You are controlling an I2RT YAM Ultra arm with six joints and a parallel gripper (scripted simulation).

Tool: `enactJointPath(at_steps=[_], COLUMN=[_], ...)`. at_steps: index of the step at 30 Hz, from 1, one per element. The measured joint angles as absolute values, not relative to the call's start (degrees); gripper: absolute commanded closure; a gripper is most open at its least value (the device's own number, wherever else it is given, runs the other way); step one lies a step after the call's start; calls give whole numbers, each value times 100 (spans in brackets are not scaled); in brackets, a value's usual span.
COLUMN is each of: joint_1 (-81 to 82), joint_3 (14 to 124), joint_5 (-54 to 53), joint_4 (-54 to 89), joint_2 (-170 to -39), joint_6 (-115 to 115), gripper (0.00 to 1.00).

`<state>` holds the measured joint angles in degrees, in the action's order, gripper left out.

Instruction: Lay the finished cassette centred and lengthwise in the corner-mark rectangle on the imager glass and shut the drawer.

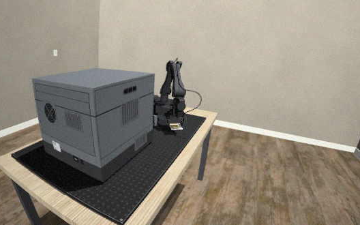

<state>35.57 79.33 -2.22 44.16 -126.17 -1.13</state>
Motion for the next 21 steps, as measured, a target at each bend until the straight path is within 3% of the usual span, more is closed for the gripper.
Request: enactJointPath(at_steps=[2, 3, 21], joint_1=[3557, 3557, 3555], joint_3=[7933, 7933, 7933], joint_5=[-224, -224, -222], joint_4=[4416, 4416, 4412], joint_2=[-12617, -12617, -12615], joint_6=[-110, -110, -132], gripper=[0, 100, 100])
